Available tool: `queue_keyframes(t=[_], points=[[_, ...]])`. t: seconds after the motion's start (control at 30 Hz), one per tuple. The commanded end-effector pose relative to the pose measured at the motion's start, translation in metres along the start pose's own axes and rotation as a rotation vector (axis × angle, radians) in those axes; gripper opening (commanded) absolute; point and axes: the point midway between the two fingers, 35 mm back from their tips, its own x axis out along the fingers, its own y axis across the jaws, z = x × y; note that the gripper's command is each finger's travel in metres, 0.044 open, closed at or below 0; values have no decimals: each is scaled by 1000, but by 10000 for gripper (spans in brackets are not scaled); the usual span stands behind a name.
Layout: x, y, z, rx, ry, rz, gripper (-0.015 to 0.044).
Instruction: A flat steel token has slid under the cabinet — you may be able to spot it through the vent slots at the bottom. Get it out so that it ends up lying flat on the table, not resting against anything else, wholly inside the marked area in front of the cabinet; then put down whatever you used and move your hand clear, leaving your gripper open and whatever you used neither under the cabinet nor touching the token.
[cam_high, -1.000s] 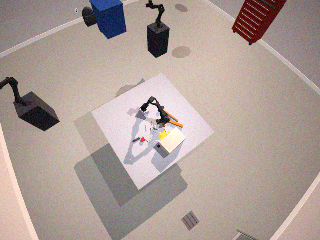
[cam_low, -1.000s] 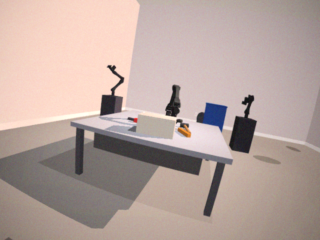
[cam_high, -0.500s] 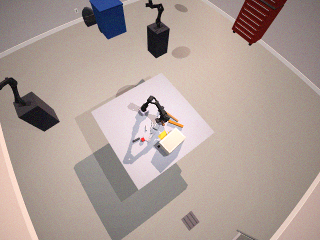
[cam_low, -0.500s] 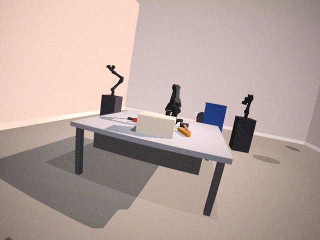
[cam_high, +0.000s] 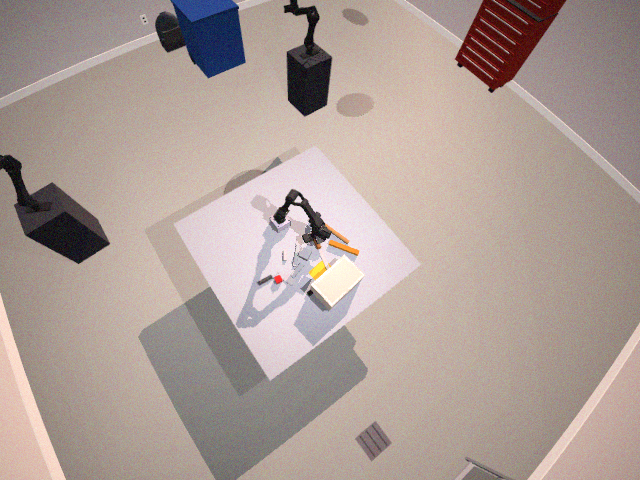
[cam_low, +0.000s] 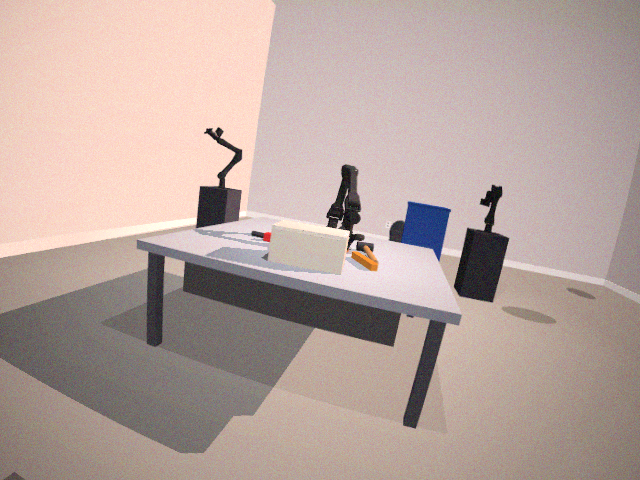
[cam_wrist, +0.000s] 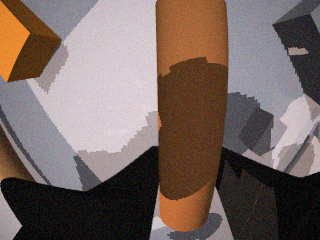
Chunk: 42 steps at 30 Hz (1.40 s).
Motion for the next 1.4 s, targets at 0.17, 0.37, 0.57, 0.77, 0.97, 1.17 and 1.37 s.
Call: queue_keyframes(t=[0.17,0.37,0.57,0.77,0.97,1.17,1.37], points=[[1,0,-16,0,6,-2,0],[1,1,-26,0,6,-2,0],[1,2,-36,0,7,-1,0],[0,3,-32,-1,3,0,0],[-1,7,-36,1,5,0,0],[-3,12,-40,4,7,0,0],[-2,11,-40,6,7,-3,79]])
